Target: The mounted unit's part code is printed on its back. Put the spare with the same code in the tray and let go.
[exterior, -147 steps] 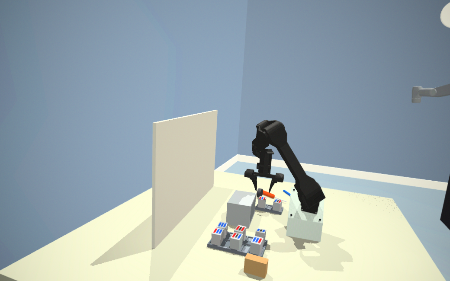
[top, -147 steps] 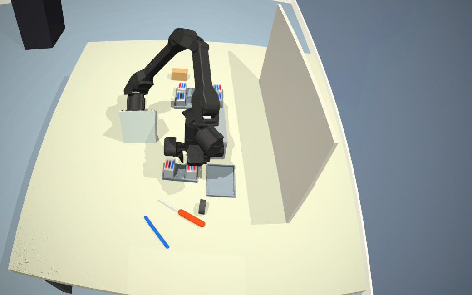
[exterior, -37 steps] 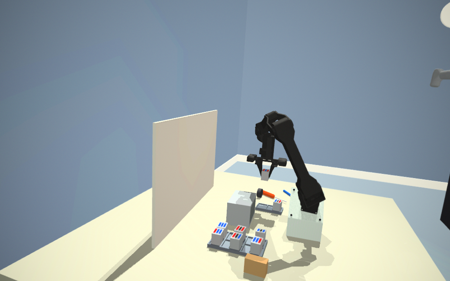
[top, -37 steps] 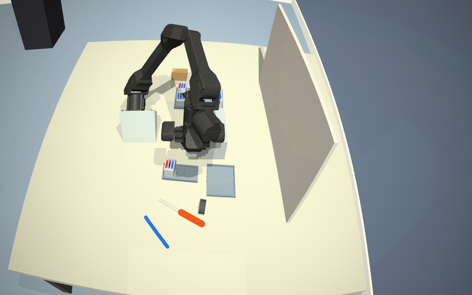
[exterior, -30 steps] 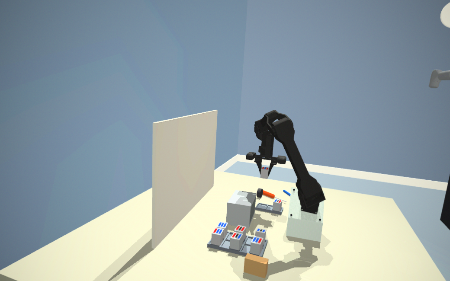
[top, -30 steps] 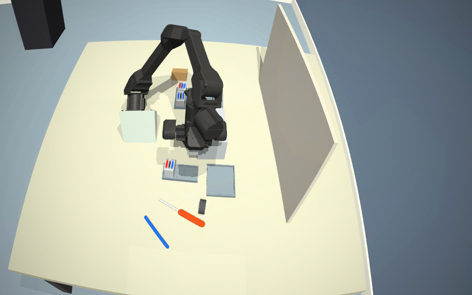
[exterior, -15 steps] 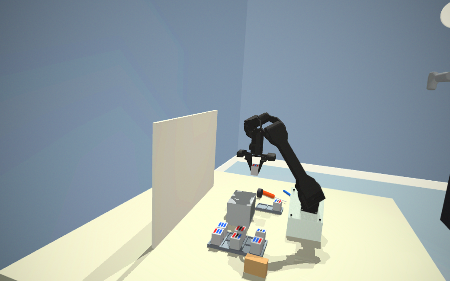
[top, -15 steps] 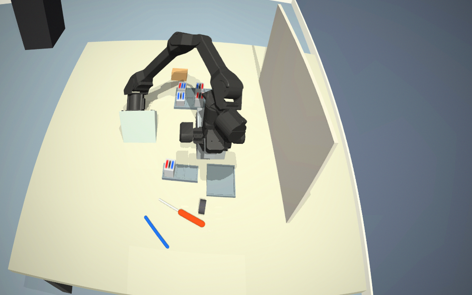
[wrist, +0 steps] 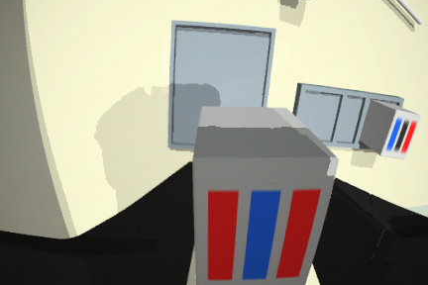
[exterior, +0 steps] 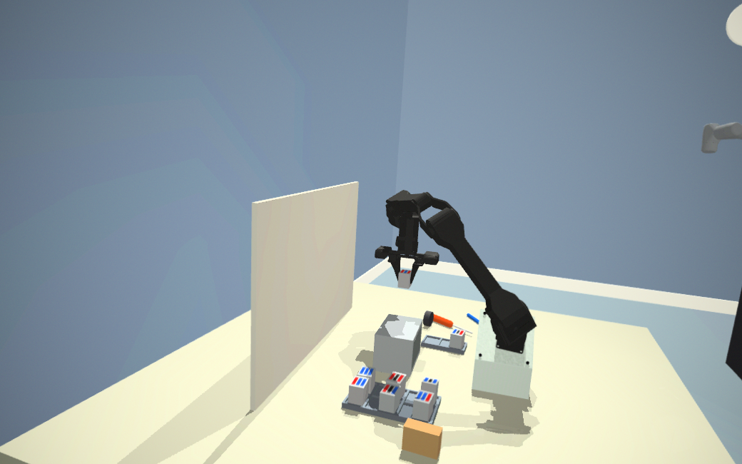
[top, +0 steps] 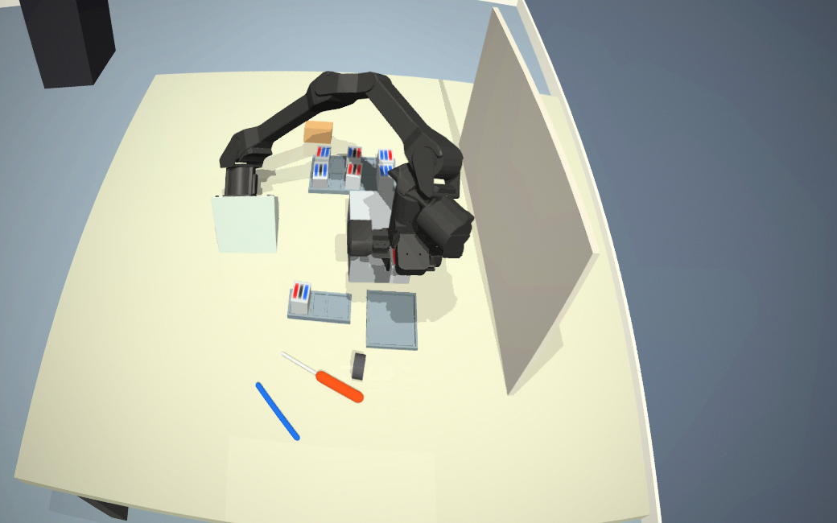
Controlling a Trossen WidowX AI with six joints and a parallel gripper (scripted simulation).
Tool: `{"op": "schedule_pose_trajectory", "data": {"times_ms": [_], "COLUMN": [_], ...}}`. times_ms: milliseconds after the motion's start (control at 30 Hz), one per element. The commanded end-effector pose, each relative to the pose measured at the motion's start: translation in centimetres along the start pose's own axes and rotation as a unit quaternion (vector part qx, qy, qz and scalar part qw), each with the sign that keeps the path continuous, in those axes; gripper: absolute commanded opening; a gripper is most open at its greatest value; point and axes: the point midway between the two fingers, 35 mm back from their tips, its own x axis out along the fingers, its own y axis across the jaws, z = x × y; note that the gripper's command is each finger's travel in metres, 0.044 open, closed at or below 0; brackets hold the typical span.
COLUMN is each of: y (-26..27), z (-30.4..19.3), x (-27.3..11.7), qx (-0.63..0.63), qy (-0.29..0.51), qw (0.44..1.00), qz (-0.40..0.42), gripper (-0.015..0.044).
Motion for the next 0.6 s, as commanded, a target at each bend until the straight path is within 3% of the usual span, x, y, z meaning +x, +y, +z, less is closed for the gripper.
{"op": "schedule_pose_trajectory", "data": {"times_ms": [0, 567], "y": [0.5, 0.8], "z": [0.1, 0.2], "x": [0.1, 1.7], "qx": [0.004, 0.004], "qy": [0.003, 0.002], "qw": [1.000, 1.000], "qz": [0.001, 0.001], "gripper": [0.0000, 0.0000]}}
